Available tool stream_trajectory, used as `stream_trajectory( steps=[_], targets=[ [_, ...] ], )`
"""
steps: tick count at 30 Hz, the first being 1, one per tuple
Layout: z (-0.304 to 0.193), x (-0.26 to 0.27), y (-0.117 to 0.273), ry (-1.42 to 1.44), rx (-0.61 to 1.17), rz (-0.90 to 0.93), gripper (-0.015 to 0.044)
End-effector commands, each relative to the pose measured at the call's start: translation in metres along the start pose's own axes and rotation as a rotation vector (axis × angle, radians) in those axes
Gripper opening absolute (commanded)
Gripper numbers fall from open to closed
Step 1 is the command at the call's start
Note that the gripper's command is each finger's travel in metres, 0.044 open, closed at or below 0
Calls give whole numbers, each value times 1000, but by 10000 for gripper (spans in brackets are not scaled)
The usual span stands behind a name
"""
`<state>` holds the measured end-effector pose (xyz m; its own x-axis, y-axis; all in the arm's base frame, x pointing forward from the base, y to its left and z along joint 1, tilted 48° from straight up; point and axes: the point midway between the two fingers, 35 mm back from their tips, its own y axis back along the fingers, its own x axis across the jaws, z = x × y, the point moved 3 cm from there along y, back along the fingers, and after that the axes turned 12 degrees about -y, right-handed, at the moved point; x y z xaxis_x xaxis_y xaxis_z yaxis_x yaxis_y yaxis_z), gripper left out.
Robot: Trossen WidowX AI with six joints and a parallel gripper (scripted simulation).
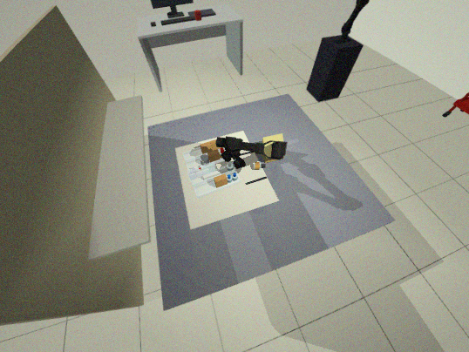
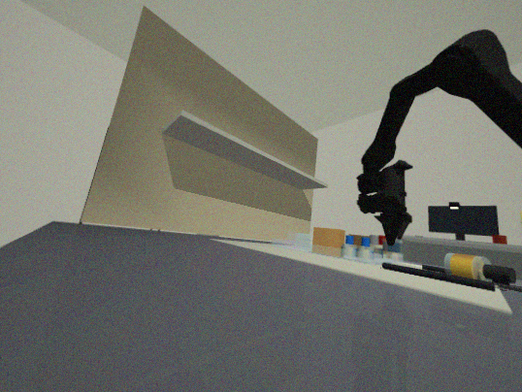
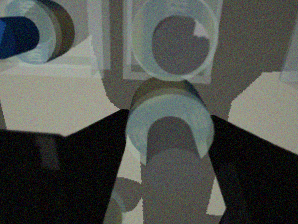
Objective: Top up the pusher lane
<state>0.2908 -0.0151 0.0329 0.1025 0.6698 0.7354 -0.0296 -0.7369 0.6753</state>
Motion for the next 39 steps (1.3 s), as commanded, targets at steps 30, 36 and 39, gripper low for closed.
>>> stream_trajectory(
  steps=[30, 36, 39],
  targets=[
    [20, 4, 3, 12, -18, 1, 0],
    [23, 5, 3, 12, -18, 1, 0],
    [24, 5, 3, 12, -18, 2, 0]
  ],
)
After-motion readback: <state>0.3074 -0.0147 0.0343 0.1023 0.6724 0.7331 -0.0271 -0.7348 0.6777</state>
